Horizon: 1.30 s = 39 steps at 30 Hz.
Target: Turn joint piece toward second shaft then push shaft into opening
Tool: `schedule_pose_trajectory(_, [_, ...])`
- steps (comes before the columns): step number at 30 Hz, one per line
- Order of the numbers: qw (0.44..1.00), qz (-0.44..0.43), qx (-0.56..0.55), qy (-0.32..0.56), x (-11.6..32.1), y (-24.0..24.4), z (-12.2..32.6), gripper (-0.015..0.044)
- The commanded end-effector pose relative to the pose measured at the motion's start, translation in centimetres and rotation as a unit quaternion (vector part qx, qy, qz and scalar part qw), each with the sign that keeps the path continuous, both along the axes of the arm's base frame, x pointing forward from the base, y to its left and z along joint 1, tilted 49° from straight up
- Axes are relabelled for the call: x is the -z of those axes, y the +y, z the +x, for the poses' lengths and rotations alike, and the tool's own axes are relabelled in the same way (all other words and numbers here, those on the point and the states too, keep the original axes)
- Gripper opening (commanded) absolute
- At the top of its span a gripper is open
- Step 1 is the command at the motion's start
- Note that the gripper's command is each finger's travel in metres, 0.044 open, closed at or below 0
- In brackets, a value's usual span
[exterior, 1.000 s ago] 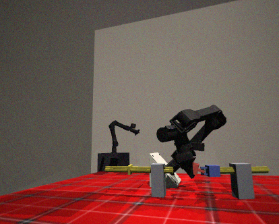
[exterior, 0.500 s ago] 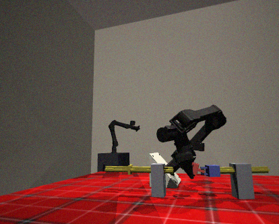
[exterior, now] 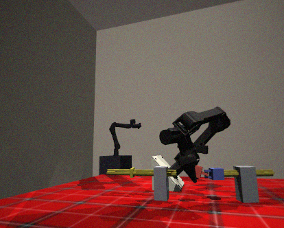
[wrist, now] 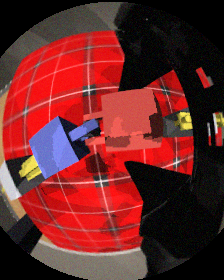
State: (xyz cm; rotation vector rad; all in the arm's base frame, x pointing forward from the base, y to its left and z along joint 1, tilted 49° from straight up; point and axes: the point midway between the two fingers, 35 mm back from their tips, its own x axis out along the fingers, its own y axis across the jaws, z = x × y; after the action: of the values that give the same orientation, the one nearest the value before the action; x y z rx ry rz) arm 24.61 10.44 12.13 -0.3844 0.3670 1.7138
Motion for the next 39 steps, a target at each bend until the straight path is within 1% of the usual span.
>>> schedule_pose_trajectory(1, [1.0, 0.0, 0.0, 0.0, 0.0, 0.0, 0.0, 0.044])
schedule_pose_trajectory(4, [1.0, -0.011, -0.003, -0.001, -0.1, 0.0, 0.0, 0.044])
schedule_pose_trajectory(10, [0.994, -0.106, -0.018, -0.014, -0.8, -0.6, -0.1, 0.044])
schedule_pose_trajectory(17, [0.978, -0.207, -0.004, -0.039, -2.0, -1.7, 0.3, 0.044])
schedule_pose_trajectory(19, [0.974, -0.224, -0.001, -0.043, -2.3, -1.8, 0.3, 0.044])
schedule_pose_trajectory(31, [0.974, -0.222, 0.0, -0.043, -2.4, -1.9, 0.3, 0.044])
schedule_pose_trajectory(39, [0.964, -0.237, 0.122, -0.022, -6.6, -6.8, 1.7, 0.044])
